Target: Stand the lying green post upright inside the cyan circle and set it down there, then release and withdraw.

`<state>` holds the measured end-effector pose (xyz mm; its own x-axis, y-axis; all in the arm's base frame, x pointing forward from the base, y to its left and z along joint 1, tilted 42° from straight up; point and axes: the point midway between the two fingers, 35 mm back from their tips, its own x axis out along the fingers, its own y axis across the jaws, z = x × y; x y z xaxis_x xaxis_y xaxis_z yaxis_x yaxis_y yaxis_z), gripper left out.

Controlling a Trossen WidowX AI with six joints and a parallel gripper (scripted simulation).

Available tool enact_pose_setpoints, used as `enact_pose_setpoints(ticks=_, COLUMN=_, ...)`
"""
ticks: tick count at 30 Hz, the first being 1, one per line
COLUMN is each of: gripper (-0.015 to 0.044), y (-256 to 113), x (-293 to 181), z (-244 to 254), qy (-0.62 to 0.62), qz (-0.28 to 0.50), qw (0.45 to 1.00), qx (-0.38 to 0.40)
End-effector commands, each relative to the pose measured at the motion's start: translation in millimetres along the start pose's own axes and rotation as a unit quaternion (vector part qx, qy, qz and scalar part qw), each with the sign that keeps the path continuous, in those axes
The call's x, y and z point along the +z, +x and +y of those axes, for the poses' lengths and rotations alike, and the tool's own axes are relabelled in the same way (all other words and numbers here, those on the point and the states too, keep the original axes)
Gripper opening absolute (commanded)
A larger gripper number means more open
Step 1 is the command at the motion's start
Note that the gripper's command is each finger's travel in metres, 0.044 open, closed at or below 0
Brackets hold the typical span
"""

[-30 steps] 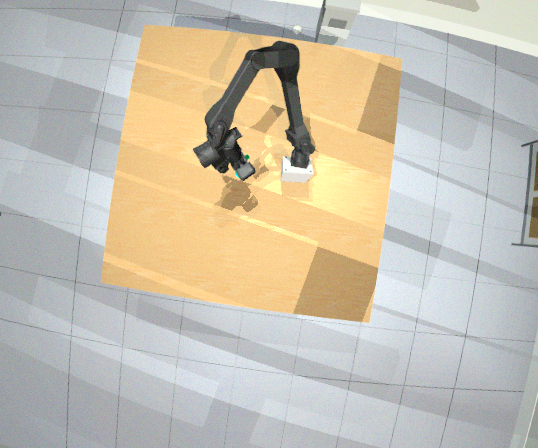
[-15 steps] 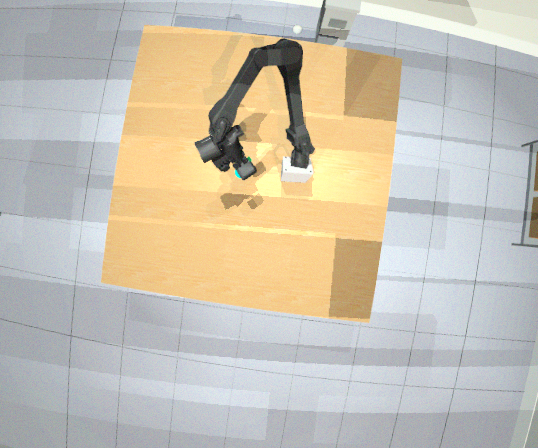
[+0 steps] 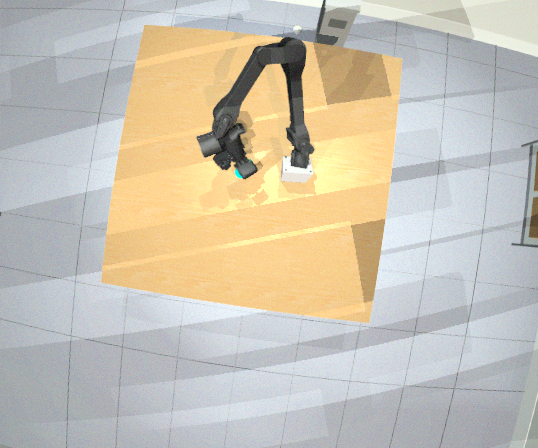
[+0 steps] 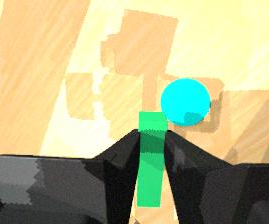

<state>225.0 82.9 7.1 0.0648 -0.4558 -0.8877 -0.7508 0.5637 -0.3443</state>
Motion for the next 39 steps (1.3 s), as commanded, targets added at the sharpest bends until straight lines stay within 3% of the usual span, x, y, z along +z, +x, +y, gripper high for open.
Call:
enact_pose_setpoints(ticks=1, gripper=0.0023, y=2, x=-1, z=1, qy=0.001, qz=-0.012, qw=1.000, qx=0.014)
enact_pose_setpoints(ticks=39, gripper=0.0023, y=15, x=-3, z=5, qy=0.008, qz=-0.110, qw=0.989, qx=0.095)
